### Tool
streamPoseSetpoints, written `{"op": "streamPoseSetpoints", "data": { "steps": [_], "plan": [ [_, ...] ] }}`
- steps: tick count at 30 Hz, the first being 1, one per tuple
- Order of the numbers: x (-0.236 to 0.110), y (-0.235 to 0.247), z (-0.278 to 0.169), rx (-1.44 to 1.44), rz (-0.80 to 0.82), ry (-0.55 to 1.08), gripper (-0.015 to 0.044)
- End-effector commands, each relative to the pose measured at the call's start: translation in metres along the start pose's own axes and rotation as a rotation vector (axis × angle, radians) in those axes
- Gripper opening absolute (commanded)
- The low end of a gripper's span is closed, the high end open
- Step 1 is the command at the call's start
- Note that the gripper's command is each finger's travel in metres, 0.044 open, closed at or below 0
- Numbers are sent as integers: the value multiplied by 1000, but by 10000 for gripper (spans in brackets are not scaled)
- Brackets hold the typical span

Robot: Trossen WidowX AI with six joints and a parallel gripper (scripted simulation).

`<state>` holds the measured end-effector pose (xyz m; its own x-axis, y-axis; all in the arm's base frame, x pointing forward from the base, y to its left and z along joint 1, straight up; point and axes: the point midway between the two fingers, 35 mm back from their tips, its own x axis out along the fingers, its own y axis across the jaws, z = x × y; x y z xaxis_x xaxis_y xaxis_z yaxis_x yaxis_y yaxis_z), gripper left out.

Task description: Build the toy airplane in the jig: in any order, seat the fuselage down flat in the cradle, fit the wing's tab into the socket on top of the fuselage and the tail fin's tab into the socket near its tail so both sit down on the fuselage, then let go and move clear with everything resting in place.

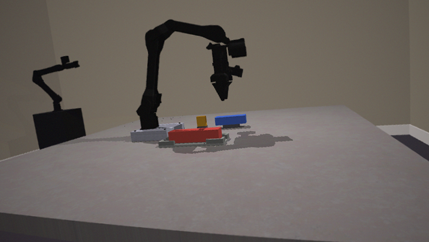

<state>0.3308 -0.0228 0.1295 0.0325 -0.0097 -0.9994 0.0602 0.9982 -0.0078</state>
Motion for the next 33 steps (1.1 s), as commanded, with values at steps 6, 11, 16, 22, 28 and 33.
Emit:
{"op": "streamPoseSetpoints", "data": {
  "steps": [6, 11, 16, 22, 28, 33],
  "plan": [
    [2, 89, 6, 24, 19, 8, 440],
    [11, 89, 6, 24, 19, 8, 440],
    [45, 90, 6, 24, 19, 8, 440],
    [59, 90, 5, 24, 19, 8, 440],
    [65, 90, 6, 24, 19, 8, 440],
    [73, 91, 6, 24, 19, 8, 440]
  ]
}}
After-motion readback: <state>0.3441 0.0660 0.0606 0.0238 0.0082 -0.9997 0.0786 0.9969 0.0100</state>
